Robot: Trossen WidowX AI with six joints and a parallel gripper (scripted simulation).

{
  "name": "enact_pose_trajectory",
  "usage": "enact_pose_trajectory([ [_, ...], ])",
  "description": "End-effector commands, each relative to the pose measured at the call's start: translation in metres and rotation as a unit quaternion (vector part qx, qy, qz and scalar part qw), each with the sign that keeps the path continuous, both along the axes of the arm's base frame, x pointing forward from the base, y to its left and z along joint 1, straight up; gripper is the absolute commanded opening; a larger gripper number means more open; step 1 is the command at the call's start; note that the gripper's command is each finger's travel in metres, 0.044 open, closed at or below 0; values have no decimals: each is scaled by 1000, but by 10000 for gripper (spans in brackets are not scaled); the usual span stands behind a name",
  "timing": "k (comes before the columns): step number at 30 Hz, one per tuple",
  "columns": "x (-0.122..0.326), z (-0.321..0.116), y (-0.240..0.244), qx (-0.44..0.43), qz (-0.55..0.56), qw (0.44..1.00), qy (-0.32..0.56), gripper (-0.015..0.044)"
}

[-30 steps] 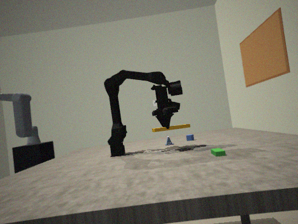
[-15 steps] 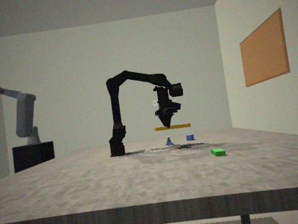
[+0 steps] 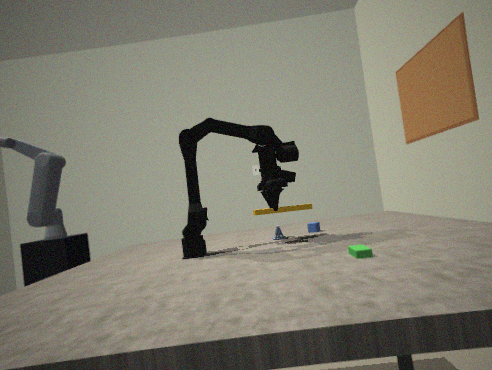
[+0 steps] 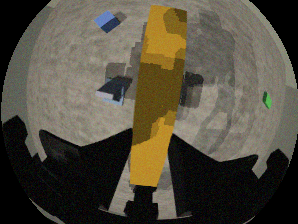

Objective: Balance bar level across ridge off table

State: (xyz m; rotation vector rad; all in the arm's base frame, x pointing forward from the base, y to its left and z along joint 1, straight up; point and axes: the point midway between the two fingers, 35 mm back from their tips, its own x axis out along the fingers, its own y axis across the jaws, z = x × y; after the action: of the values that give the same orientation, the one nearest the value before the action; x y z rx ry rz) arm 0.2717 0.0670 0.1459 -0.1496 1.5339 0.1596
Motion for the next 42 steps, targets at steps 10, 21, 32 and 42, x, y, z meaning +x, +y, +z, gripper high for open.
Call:
enact_pose_trajectory([
  [10,-11,1,47,3,-39,999,1,0],
  [21,-21,0,74,5,-59,998,2,0],
  [32,-21,-17,76,5,-59,998,2,0],
  [42,-20,-33,76,5,-59,998,2,0],
])
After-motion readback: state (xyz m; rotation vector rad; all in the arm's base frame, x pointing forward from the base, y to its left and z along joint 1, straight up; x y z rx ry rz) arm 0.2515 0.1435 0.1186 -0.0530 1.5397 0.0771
